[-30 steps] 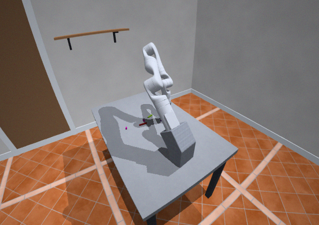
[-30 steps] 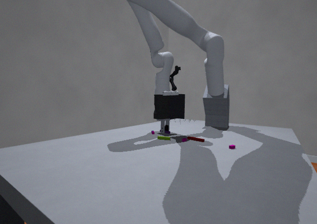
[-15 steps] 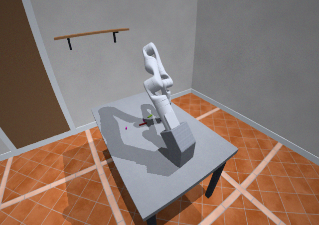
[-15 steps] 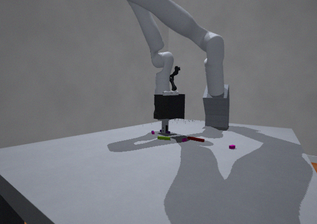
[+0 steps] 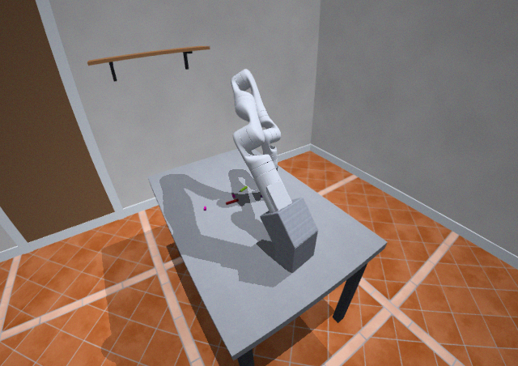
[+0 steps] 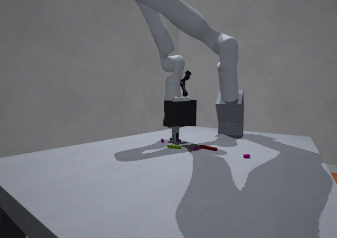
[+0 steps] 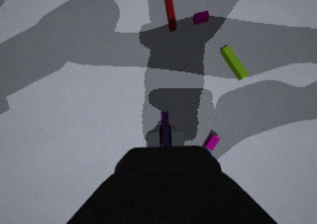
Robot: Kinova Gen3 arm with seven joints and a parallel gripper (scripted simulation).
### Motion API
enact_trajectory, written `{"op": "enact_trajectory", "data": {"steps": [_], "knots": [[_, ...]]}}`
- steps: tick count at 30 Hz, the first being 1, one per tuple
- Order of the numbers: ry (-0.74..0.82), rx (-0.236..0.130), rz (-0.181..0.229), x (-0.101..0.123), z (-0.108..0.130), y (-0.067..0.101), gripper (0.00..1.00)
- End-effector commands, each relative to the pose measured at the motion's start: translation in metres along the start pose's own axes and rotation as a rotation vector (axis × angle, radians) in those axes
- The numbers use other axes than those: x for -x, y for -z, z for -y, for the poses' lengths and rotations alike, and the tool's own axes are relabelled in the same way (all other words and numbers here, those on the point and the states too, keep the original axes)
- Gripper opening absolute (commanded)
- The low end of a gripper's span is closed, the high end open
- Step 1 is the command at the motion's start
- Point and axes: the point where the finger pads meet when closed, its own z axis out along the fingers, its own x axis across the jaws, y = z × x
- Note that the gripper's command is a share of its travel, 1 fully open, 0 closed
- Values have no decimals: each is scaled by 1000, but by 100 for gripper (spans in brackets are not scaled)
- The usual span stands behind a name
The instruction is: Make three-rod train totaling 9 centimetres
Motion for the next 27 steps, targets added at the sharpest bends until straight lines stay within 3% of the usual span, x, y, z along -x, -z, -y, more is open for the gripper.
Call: {"op": "enact_trajectory", "data": {"steps": [1, 16, 27], "knots": [[0, 1, -1, 0, 0, 0, 24], [0, 1, -1, 0, 0, 1, 24], [0, 1, -1, 0, 0, 18, 24]]}}
